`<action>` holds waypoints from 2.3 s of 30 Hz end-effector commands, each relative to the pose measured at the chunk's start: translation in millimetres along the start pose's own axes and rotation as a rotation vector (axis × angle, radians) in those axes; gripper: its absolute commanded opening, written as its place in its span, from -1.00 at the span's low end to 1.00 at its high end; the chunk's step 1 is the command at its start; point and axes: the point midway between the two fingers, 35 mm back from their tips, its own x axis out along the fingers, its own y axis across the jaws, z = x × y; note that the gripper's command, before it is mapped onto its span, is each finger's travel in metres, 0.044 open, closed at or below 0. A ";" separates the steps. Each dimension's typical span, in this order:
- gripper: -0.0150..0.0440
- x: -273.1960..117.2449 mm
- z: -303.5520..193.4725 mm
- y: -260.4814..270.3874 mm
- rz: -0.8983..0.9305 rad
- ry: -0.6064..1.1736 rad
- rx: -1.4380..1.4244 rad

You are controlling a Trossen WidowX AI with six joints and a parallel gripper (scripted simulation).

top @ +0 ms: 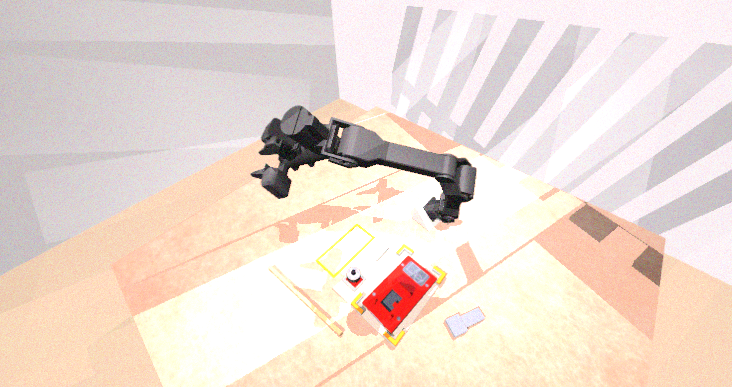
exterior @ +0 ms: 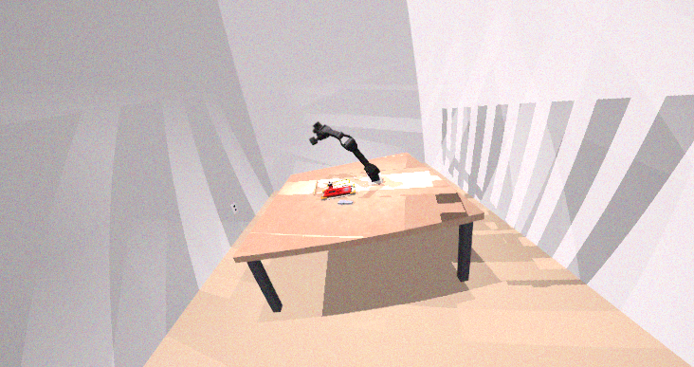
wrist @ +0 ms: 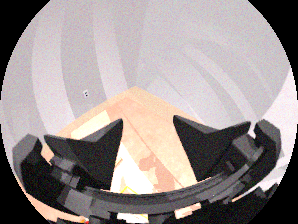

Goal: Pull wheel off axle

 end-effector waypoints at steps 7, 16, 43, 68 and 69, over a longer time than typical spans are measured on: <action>0.53 -10.4 -140.5 76.5 0.230 0.525 -0.380; 0.53 -74.8 -246.6 133.4 0.563 0.936 -0.629; 0.53 -70.2 -333.4 153.3 0.665 1.029 -0.670; -0.49 -70.8 -332.4 152.6 0.663 1.032 -0.675; -0.49 -70.9 -332.1 152.5 0.663 1.032 -0.675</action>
